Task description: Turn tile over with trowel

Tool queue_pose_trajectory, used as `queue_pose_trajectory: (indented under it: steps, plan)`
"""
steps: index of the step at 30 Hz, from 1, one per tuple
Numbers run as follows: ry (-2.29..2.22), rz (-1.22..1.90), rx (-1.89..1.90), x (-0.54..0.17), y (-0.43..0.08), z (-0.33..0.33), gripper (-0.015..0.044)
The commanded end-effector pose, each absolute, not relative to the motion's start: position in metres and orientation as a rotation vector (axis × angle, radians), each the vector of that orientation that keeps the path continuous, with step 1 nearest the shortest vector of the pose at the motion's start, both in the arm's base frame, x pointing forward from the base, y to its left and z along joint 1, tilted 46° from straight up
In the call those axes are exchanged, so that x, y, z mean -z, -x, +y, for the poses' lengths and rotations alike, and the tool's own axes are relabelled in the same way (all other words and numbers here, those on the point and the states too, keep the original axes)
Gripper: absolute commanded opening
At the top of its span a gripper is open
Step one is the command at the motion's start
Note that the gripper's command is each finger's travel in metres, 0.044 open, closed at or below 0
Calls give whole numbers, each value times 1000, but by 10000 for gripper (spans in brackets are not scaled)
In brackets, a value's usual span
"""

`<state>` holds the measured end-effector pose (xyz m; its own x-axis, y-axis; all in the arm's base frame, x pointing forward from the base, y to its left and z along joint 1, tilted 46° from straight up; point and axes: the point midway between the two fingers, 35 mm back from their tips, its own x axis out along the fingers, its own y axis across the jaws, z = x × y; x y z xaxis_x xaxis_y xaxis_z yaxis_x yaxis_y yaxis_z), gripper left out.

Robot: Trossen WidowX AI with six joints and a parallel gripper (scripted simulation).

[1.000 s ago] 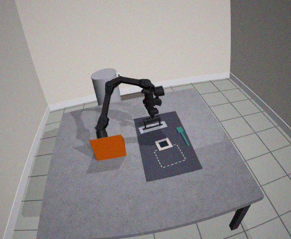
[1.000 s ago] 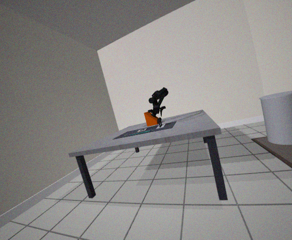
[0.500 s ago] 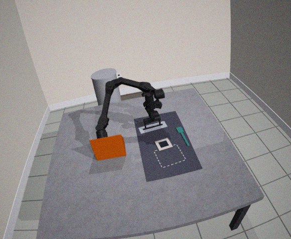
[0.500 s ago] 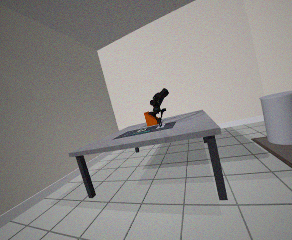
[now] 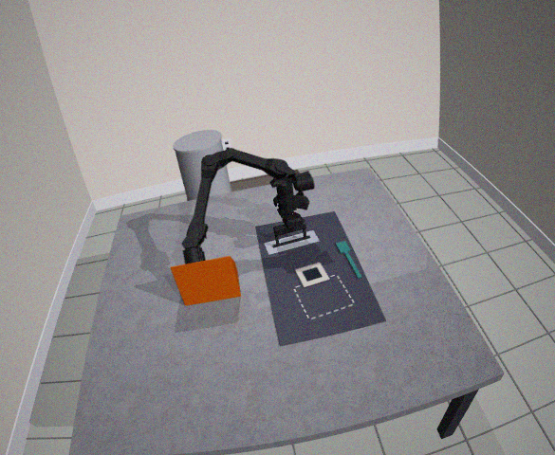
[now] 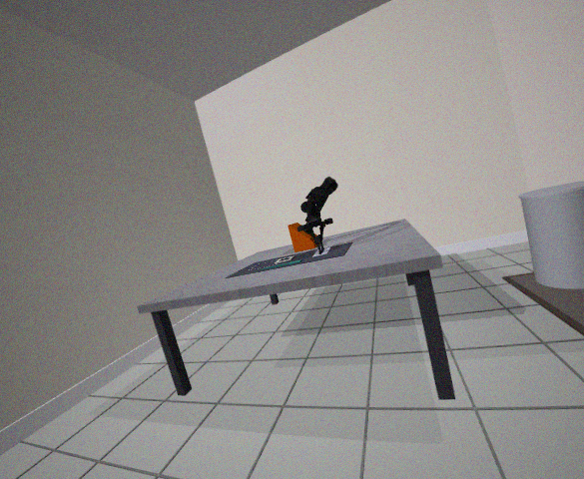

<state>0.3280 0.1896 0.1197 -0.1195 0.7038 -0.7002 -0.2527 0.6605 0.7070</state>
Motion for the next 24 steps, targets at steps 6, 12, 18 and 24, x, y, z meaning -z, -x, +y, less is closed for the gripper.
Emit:
queue_pose_trajectory:
  steps: [6,12,18,24]
  plan:
    - [-401,1478,-850,-120,-328,190,130]
    - [-401,1478,-850,-120,-328,190,130]
    - [-401,1478,-850,-120,-328,190,130]
    - [-499,1538,-756,-120,-328,190,130]
